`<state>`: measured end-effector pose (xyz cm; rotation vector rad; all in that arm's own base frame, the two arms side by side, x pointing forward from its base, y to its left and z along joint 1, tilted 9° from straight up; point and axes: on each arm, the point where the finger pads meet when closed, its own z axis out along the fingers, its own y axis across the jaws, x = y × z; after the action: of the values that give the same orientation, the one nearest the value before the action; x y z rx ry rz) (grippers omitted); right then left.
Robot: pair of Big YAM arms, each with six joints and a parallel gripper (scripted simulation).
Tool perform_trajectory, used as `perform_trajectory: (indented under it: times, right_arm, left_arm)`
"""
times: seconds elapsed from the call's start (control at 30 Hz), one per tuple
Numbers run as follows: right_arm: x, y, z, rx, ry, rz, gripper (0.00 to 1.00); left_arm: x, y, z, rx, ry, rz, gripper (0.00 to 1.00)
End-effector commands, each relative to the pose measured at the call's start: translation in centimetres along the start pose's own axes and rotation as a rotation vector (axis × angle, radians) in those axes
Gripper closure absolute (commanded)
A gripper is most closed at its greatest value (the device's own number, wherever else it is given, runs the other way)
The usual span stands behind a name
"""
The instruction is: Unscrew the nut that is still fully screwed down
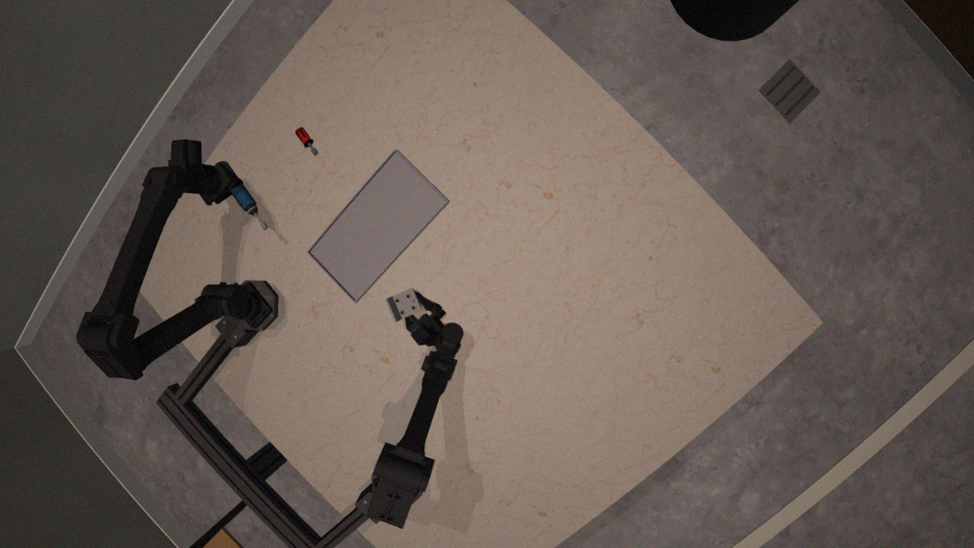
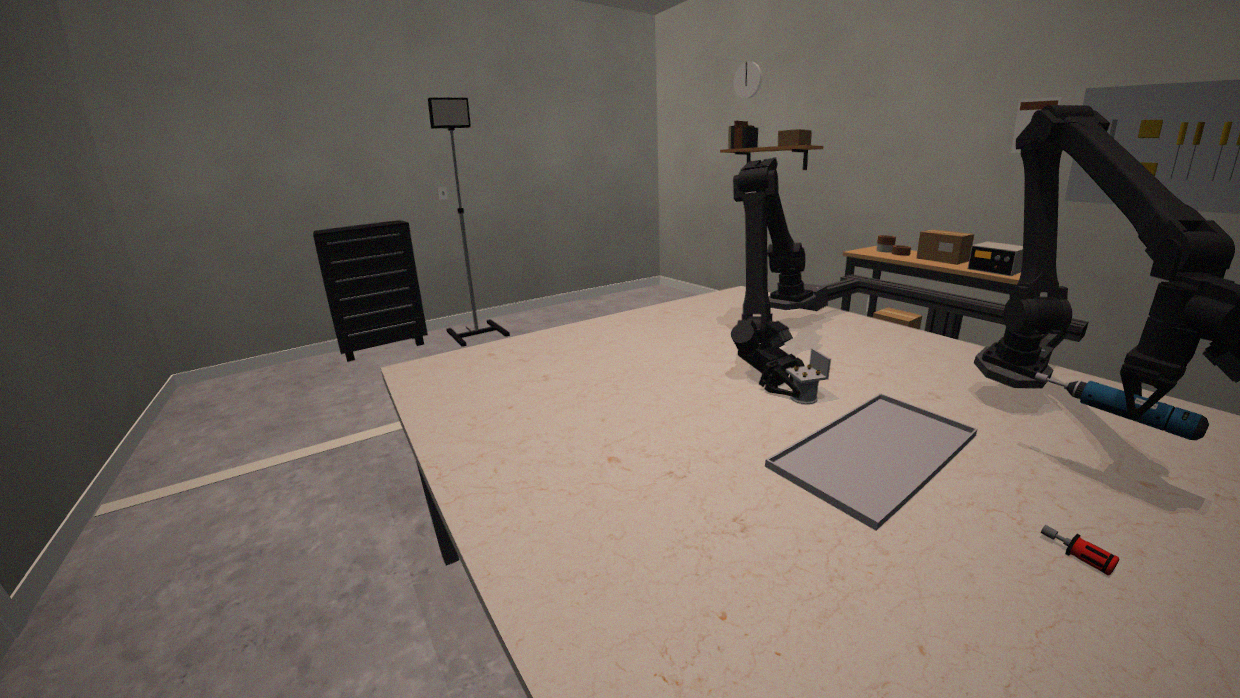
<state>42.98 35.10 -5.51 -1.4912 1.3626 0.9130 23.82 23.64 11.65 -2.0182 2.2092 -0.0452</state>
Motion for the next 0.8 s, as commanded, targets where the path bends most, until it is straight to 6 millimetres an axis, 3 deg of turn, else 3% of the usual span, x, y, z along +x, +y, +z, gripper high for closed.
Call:
perform_trajectory:
  times: [0.0, 0.07, 0.17, 0.37, 0.4, 0.47, 0.53, 0.77]
  right_arm:
    - [-0.8, -0.6, 0.2, 0.008, -0.012, -0.022, 0.41]
    - [-0.8, -0.6, 0.2, 0.008, -0.012, -0.022, 0.41]
    - [-0.8, -0.6, 0.2, 0.008, -0.012, -0.022, 0.41]
    - [-0.8, -0.6, 0.2, 0.008, -0.012, -0.022, 0.41]
    - [-0.8, -0.6, 0.2, 0.008, -0.012, -0.022, 0.41]
    - [-0.8, -0.6, 0.2, 0.008, -0.012, -0.022, 0.41]
    - [-0.8, -0.6, 0.2, 0.008, -0.012, -0.022, 0.41]
    - [-0.8, -0.6, 0.2, 0.008, -0.012, -0.022, 0.41]
  left_arm:
    - [-2.3, -2.6, -1.4, 0.047, -0.051, -0.002, 0.58]
    - [-2.3, -2.6, -1.0, 0.047, -0.051, -0.002, 0.58]
    - [-0.6, -0.9, 1.5, 0.012, -0.009, -0.007, 0.58]
    - [-0.6, -0.9, 2.3, 0.011, -0.01, -0.007, 0.58]
    - [-1.5, -1.4, 1.0, 0.029, -0.034, -0.002, 0.58]
    - [-1.5, -1.4, 1.0, 0.029, -0.034, -0.002, 0.58]
    - [-0.5, -0.9, 2.7, 0.011, -0.009, -0.006, 0.58]
    - [-0.5, -0.9, 4.2, 0.011, -0.009, -0.006, 0.58]
